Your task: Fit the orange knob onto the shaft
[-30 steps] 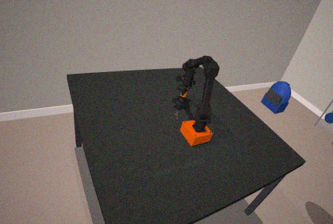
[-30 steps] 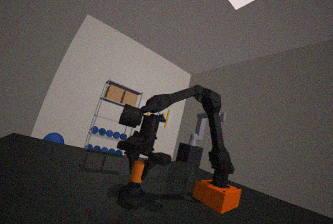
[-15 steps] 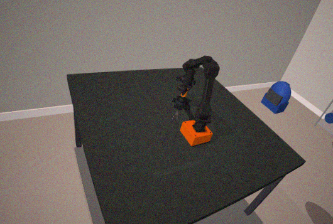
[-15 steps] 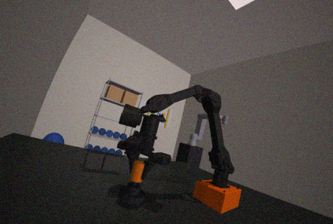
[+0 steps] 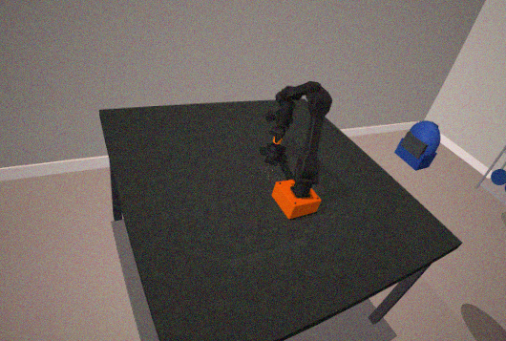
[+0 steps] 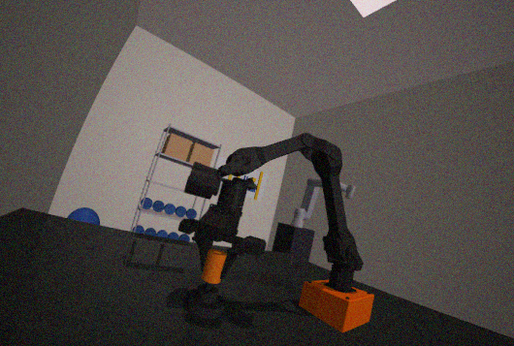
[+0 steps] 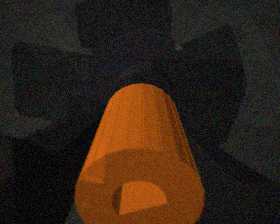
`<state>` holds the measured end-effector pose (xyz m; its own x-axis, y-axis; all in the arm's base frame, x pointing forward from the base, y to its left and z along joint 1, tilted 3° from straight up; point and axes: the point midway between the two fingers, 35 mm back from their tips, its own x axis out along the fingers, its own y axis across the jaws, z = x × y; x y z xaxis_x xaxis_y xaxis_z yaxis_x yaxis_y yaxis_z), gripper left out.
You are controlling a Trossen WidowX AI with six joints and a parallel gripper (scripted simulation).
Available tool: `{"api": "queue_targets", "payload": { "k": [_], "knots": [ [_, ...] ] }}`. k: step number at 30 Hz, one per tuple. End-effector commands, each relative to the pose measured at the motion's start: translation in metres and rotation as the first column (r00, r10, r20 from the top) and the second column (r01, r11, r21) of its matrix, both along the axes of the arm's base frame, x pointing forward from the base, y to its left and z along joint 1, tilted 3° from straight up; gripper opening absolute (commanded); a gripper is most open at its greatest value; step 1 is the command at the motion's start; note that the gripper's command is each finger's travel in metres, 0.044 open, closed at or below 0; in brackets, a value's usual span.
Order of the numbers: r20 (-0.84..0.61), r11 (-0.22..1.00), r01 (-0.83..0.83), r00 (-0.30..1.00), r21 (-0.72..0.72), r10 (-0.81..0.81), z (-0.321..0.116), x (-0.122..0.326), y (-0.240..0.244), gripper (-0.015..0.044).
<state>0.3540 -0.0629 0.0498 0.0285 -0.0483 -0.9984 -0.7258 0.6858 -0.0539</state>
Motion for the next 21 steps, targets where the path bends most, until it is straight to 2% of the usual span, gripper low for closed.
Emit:
{"api": "queue_targets", "payload": {
  "k": [1, 21],
  "knots": [
    [0.002, 1.0, -0.019, 1.0, -0.003, 0.019, -0.0012, 0.0007, 0.0, 0.0],
    [0.002, 1.0, -0.019, 1.0, -0.003, 0.019, -0.0037, -0.0002, -0.0021, 0.0]
  ]
}}
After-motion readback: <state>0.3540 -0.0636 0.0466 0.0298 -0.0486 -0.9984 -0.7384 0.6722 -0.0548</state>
